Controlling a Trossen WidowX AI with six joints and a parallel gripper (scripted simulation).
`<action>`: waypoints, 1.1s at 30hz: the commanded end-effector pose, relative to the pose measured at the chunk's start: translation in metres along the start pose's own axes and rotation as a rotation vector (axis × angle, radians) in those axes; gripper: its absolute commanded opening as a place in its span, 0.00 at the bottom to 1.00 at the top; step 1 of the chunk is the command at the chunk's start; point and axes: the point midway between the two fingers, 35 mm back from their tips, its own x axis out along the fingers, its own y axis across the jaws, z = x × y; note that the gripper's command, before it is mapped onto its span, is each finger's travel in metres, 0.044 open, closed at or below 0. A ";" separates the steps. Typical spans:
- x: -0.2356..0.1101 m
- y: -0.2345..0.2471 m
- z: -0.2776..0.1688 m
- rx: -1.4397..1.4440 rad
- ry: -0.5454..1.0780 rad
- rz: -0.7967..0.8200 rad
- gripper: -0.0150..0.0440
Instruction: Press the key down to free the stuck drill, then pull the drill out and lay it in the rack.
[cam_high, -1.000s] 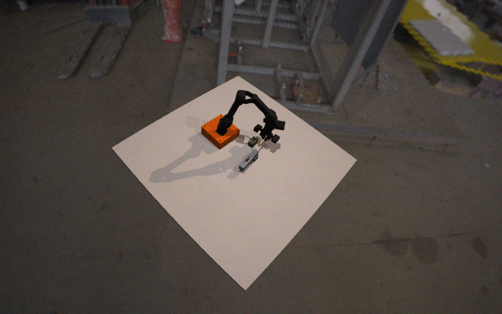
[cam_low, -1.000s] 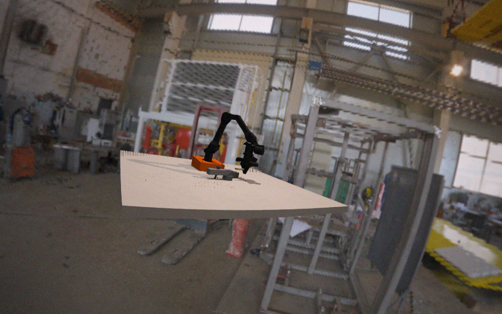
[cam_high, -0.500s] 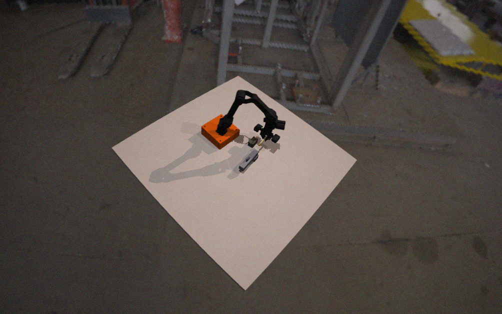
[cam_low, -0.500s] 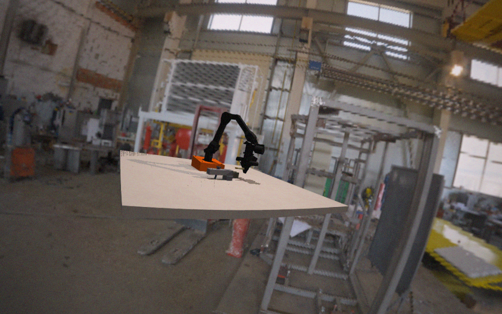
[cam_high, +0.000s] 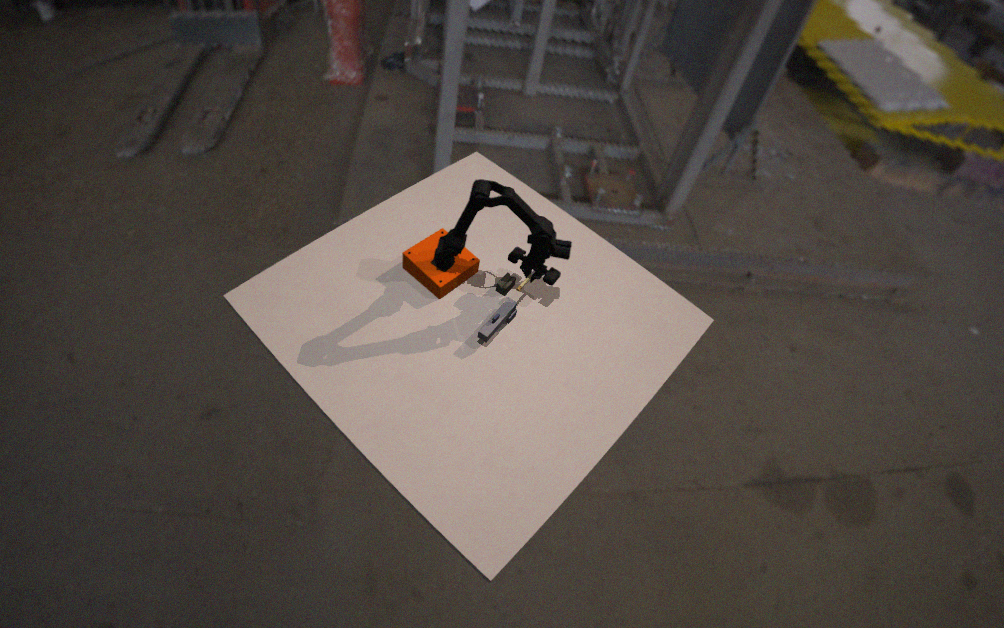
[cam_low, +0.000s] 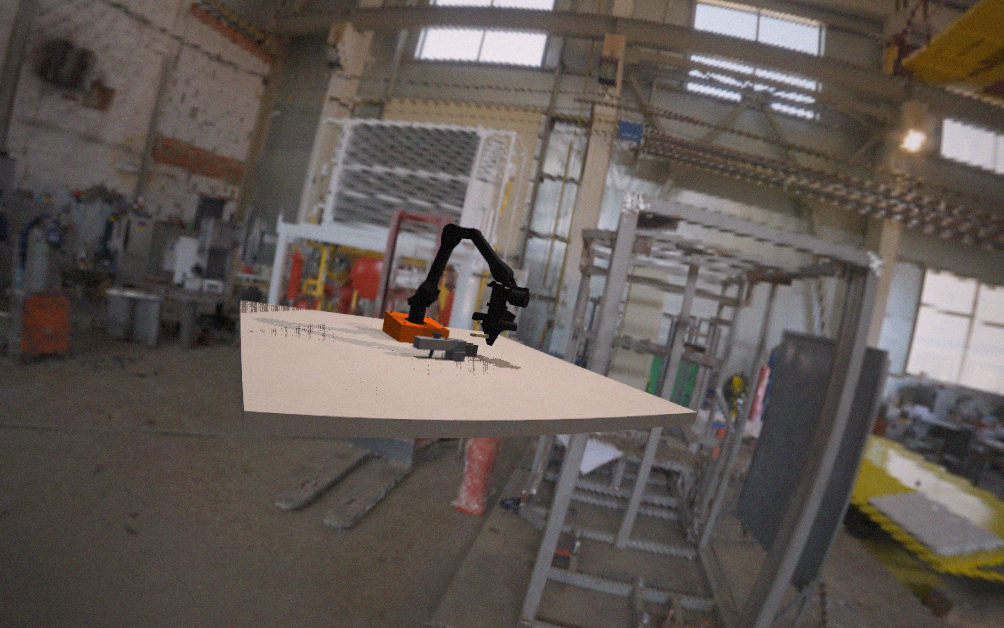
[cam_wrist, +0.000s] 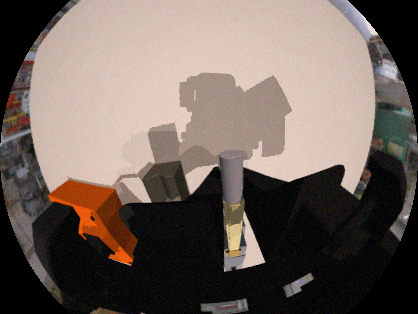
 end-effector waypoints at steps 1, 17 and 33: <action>-0.003 -0.001 -0.001 -0.002 0.004 -0.006 0.25; -0.003 0.009 0.000 -0.002 0.004 -0.005 0.25; 0.003 0.040 0.006 -0.002 0.003 -0.003 0.25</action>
